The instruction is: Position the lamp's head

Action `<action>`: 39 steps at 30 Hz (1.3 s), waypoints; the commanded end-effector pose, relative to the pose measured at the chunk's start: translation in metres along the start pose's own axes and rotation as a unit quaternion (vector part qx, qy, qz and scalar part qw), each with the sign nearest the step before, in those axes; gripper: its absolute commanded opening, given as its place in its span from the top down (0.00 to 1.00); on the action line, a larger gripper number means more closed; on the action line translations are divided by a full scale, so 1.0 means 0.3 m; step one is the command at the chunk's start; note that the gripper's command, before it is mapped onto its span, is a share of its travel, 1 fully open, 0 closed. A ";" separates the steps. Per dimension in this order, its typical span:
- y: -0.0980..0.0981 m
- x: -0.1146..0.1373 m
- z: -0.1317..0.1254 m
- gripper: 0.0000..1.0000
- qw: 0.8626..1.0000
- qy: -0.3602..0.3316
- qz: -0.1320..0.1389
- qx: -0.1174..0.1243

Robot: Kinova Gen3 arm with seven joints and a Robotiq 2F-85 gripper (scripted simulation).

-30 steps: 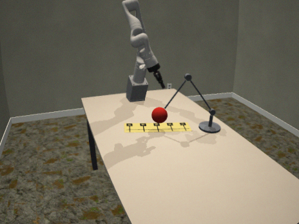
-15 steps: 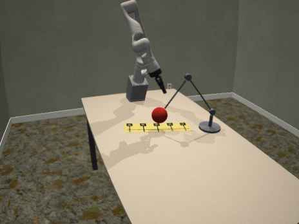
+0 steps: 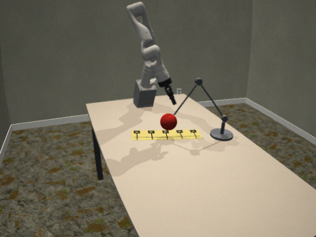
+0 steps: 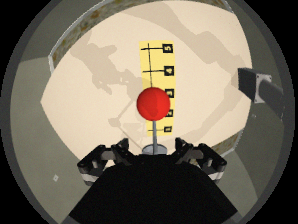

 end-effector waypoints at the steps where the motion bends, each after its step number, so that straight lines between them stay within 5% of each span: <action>1: -0.023 -0.023 0.014 0.00 1.000 0.007 -0.004 -0.007; 16: -0.136 0.007 0.000 0.00 1.000 0.001 0.006 0.001; 35: -0.178 -0.048 0.034 0.00 1.000 0.014 -0.005 -0.014; 36: -0.178 -0.048 0.033 1.00 1.000 0.014 -0.005 -0.014; 39: -0.177 -0.046 0.032 1.00 1.000 0.013 -0.004 -0.013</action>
Point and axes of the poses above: the point where the finger pads meet when closed, its own y axis back along the fingers, its own z axis across the jaws, x = y × z, the point moved 2 cm from there along y, back along the fingers, and after that the axes turned 11 degrees about -y, right-handed, at the moved point
